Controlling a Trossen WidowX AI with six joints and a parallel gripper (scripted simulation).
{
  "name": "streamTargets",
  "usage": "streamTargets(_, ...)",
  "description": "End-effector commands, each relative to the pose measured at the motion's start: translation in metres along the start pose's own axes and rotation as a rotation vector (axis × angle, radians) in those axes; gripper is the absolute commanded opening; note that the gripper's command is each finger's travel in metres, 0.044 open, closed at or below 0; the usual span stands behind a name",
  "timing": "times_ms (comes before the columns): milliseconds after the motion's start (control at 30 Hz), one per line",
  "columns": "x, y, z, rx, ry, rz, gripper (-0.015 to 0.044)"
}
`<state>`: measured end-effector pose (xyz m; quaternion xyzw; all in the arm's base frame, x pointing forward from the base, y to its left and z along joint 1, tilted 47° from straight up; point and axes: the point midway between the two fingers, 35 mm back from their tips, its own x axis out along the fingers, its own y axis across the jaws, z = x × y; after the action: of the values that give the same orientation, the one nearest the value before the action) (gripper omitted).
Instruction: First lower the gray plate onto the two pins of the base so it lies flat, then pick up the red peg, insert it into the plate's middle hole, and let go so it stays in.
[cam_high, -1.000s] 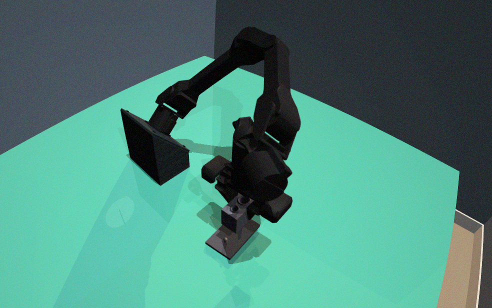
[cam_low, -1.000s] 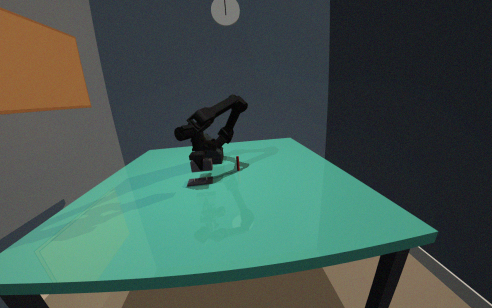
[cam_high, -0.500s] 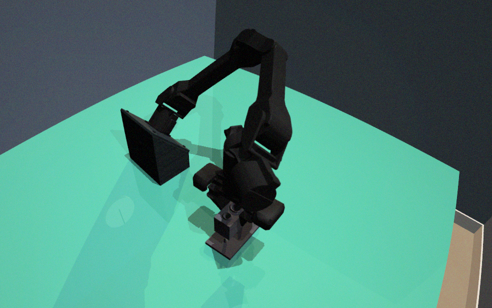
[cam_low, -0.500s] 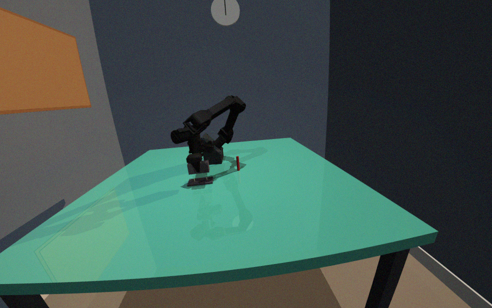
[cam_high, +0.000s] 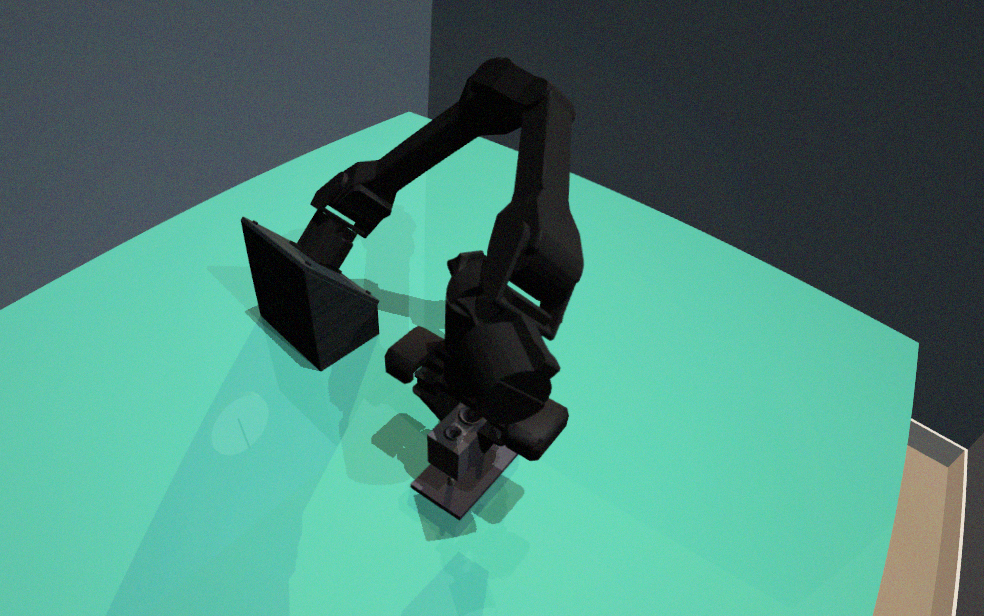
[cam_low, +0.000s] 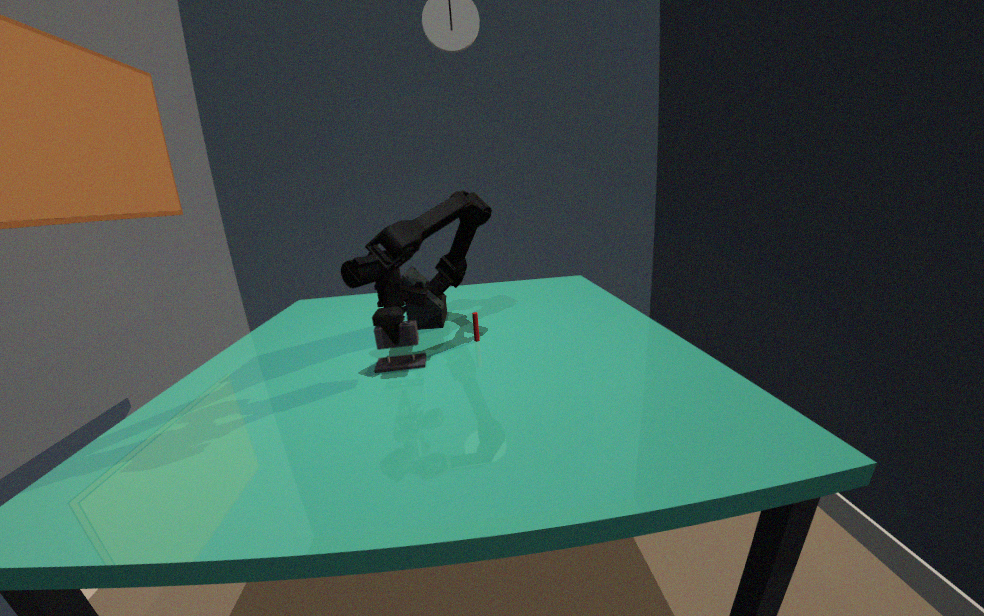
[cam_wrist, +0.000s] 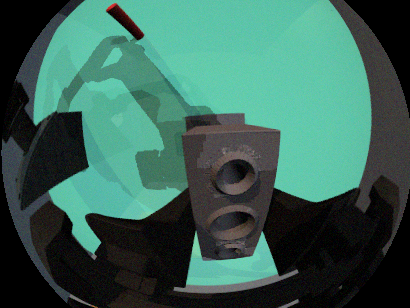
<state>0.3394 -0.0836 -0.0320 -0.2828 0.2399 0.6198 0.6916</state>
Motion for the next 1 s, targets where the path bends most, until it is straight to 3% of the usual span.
streamTargets(0, 0.001, 0.001, -0.002, -0.004, 0.005, 0.004, 0.0000)
streamTargets(967, 0.040, 0.001, -0.002, -0.004, 0.003, 0.004, 0.0000)
